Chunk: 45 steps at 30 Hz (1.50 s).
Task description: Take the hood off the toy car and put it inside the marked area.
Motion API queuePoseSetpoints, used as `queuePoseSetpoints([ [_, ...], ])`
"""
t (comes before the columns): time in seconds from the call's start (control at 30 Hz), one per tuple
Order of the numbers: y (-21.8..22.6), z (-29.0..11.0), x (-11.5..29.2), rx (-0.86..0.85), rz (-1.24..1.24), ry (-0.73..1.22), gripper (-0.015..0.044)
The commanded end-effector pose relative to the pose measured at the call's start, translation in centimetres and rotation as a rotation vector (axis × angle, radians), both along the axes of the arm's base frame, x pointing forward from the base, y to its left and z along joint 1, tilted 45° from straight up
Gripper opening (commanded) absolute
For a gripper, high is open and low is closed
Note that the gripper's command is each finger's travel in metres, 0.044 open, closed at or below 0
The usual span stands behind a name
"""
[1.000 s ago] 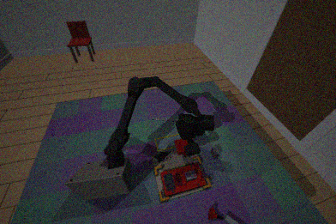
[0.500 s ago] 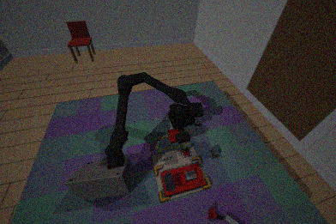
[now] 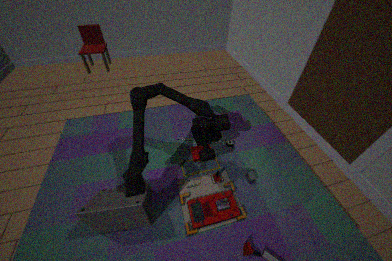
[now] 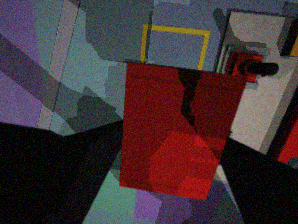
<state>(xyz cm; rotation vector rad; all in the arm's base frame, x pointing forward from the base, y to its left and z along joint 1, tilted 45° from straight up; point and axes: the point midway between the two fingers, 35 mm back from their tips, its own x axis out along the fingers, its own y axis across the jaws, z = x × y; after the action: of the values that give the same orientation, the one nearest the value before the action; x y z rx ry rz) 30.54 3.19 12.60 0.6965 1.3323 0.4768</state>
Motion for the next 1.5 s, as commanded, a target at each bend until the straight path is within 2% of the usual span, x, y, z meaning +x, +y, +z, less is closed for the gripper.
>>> queuePoseSetpoints([
  [0.0,0.4,-0.1,0.0,0.004,0.003,-0.001,0.0],
  [1.47,2.8,-2.7,0.9,0.002,0.003,-0.001,0.0],
])
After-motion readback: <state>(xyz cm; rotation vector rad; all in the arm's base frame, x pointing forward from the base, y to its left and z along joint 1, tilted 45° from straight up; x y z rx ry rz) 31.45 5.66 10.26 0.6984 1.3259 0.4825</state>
